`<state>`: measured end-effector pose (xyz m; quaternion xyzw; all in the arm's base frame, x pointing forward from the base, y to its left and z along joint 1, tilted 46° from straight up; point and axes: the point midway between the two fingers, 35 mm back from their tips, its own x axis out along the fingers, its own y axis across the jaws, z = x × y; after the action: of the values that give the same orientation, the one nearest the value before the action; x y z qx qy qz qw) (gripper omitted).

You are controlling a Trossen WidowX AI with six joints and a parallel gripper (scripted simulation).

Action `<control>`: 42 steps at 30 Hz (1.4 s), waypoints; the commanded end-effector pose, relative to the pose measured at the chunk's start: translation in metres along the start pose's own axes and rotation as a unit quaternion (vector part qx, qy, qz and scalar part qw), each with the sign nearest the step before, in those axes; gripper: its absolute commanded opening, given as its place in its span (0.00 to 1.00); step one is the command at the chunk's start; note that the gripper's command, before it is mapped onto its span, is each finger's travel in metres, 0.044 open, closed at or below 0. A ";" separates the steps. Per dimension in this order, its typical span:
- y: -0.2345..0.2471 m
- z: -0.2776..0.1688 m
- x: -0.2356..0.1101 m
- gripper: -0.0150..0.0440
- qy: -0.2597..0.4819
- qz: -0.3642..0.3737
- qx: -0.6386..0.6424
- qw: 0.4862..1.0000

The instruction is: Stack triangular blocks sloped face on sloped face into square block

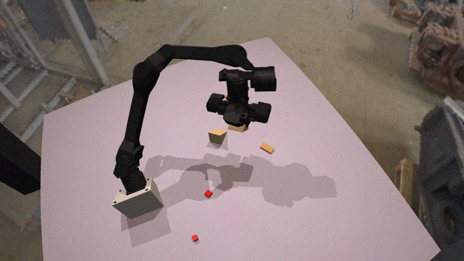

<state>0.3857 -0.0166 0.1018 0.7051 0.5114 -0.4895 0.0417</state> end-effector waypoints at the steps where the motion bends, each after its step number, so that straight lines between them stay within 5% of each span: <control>1: -0.010 -0.016 -0.005 0.25 0.005 0.002 0.000 1.000; 25: -0.090 -0.096 -0.013 0.25 0.020 -0.017 0.001 1.000; 42: -0.095 -0.085 0.015 0.25 0.018 -0.021 0.001 1.000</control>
<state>0.3706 0.0822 0.1818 0.7023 0.5267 -0.4783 0.0235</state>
